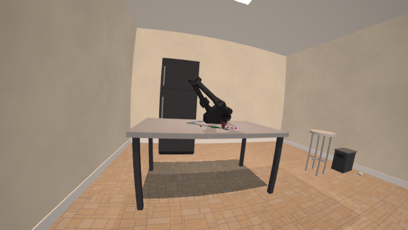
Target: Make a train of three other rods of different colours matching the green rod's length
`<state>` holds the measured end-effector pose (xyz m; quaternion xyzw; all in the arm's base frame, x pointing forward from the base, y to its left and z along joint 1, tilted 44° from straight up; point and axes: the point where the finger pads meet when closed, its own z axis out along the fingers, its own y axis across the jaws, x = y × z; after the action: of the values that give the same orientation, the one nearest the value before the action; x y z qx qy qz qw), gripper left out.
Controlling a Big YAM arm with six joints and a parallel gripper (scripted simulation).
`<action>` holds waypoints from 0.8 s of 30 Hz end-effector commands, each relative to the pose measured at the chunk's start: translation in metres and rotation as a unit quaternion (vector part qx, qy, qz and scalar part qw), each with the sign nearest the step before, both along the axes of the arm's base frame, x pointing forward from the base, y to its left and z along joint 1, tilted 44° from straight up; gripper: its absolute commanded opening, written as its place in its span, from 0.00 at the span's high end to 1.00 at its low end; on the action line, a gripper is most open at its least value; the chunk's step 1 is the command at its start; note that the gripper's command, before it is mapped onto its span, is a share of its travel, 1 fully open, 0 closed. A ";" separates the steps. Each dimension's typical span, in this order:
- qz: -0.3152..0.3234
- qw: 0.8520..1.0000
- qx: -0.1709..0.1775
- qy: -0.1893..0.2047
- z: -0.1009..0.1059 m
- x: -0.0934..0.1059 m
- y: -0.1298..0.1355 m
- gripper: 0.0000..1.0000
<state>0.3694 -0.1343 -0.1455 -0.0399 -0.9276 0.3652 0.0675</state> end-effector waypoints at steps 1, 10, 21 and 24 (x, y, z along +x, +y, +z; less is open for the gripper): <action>0.003 1.000 -0.001 -0.003 0.001 0.005 -0.003 0.96; 0.003 1.000 -0.001 -0.003 0.001 0.005 -0.003 0.96; 0.010 1.000 0.001 -0.027 0.033 0.029 0.029 0.96; 0.010 1.000 0.002 -0.028 0.049 0.033 0.045 0.96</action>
<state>0.3636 -0.1191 -0.1274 -0.0333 -0.9269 0.3628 0.0904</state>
